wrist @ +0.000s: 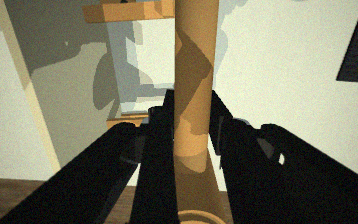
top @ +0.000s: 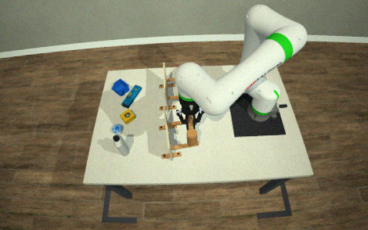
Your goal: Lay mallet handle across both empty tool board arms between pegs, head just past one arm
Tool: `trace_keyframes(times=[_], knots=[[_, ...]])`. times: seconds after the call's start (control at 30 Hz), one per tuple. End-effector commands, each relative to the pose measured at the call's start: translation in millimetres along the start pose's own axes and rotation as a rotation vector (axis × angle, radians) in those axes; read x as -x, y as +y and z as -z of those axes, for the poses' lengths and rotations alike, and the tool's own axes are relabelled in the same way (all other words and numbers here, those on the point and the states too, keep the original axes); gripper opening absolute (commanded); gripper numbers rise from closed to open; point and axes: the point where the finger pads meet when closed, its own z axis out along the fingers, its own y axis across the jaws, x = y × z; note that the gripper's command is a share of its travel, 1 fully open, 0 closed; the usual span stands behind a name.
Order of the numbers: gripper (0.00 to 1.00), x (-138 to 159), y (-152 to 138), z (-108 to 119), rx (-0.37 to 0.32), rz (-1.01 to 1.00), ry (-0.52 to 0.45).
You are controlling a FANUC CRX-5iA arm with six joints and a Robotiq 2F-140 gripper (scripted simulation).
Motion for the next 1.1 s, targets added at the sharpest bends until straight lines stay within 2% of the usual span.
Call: trace_keyframes(times=[0.0, 0.47, 0.57, 0.73, 0.8, 0.9, 1.07], knots=[[0.1, 27, 7, 0, -0.004, -0.002, 0.003], [0.1, 28, 7, -2, -0.004, 0.07, 0.003], [0.1, 27, 7, -21, -0.003, 0.07, 0.003], [0.1, 26, 7, -71, -0.003, 0.07, 0.003], [0.1, 26, 7, -71, -0.003, 0.07, 0.003], [0.1, 26, 8, -84, -0.003, 0.07, 0.003], [0.1, 26, 8, -85, -0.003, 0.07, 0.003]])
